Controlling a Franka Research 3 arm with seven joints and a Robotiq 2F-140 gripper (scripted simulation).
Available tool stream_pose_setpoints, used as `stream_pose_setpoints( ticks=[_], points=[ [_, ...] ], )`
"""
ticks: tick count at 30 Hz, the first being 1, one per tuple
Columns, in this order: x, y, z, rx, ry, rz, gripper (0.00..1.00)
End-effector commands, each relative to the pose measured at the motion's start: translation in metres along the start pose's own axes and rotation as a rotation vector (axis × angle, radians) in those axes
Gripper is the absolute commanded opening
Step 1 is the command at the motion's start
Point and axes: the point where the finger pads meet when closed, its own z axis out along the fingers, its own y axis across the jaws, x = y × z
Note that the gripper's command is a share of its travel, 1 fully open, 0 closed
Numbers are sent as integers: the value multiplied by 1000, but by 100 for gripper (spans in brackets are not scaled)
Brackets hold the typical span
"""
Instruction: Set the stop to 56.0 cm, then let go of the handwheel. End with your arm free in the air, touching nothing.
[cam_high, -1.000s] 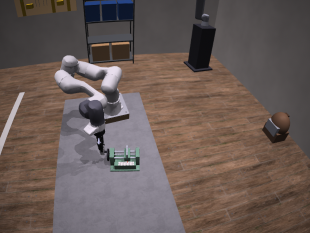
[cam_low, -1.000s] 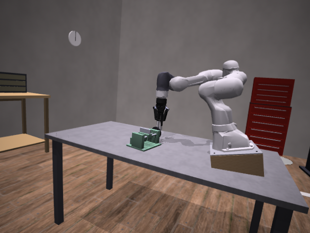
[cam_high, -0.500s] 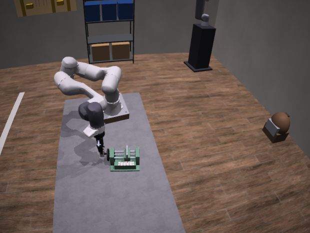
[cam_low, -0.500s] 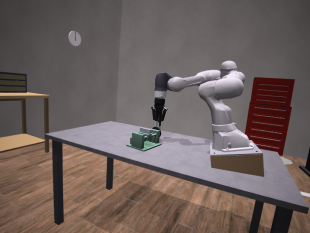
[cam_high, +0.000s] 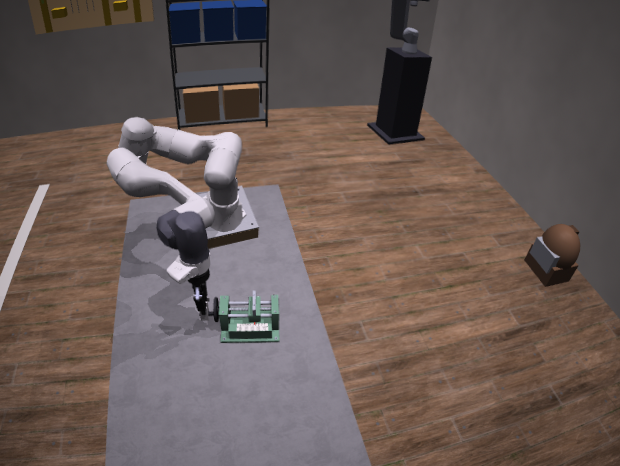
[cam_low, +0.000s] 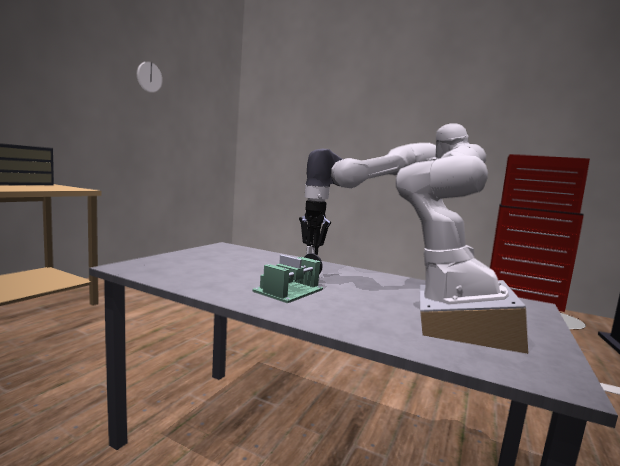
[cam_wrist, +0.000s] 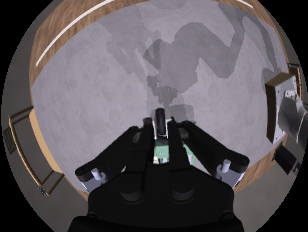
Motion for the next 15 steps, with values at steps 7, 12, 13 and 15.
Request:
stream_pose_setpoints(
  ticks=[7,12,13,15],
  points=[
    [-1,-1,19,1,0,2,4],
    [-1,1,25,1,0,2,4],
    [-1,2,27,1,0,2,4],
    [-1,5,31,1,0,2,4]
  ],
)
